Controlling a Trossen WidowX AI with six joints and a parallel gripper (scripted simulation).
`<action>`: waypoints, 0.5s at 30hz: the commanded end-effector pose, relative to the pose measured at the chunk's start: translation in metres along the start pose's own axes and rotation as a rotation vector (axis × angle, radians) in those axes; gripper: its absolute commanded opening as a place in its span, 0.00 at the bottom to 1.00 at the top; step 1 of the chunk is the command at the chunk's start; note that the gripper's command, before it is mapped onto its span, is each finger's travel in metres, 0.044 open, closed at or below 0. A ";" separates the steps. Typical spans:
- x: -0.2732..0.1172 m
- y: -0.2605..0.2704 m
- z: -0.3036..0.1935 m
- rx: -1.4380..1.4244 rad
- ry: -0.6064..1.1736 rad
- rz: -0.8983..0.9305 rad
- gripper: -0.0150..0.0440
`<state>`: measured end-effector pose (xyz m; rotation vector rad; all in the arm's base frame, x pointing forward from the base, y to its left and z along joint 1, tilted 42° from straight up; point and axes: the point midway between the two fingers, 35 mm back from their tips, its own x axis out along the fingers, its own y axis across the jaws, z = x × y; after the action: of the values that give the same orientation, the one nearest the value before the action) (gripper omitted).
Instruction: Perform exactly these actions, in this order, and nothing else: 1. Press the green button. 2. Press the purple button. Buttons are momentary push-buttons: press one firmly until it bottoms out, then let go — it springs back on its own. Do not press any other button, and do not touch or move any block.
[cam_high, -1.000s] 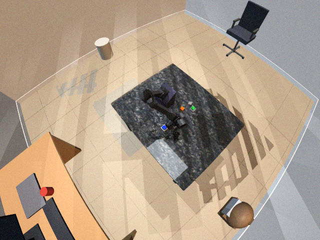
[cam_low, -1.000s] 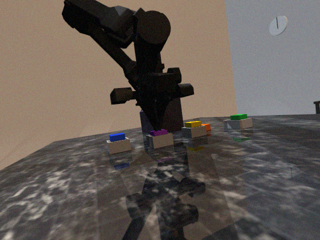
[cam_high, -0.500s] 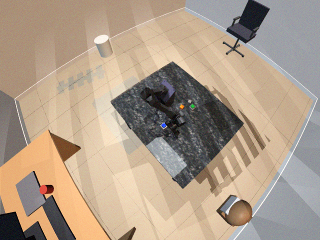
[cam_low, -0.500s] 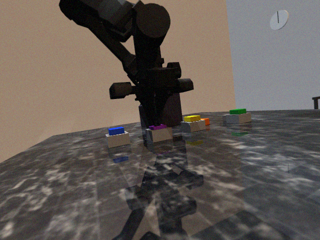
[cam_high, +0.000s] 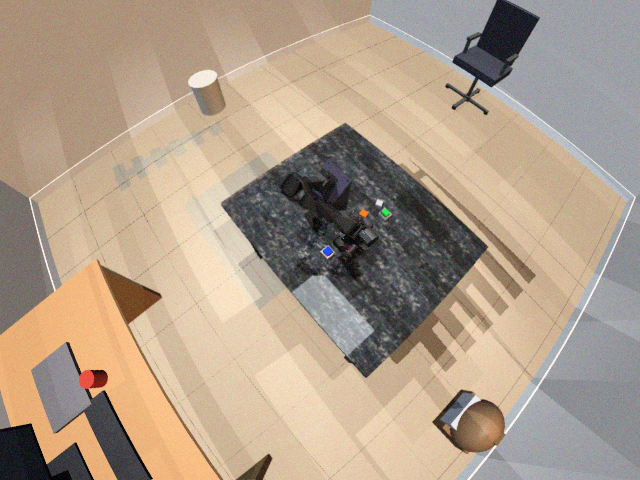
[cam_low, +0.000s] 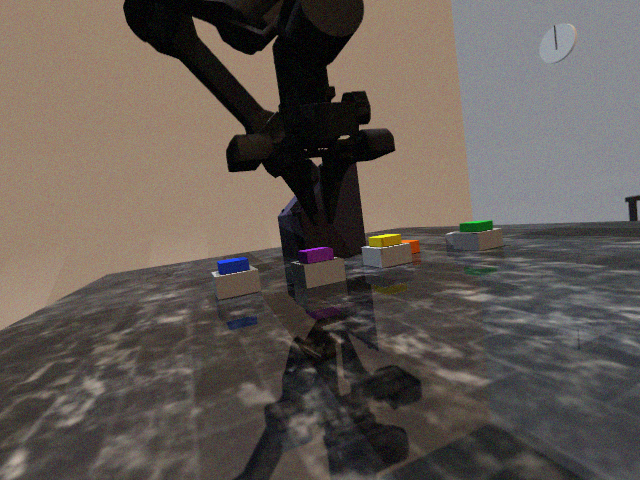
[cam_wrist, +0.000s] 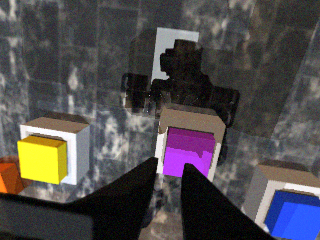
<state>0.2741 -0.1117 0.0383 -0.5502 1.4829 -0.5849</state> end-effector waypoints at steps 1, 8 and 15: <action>-0.016 0.048 0.020 -0.003 -0.030 0.063 0.51; -0.046 0.172 0.027 -0.019 -0.012 0.101 0.82; -0.061 0.288 -0.021 -0.017 0.007 0.032 0.93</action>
<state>0.2848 0.1091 -0.0811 -0.5118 1.5027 -0.5171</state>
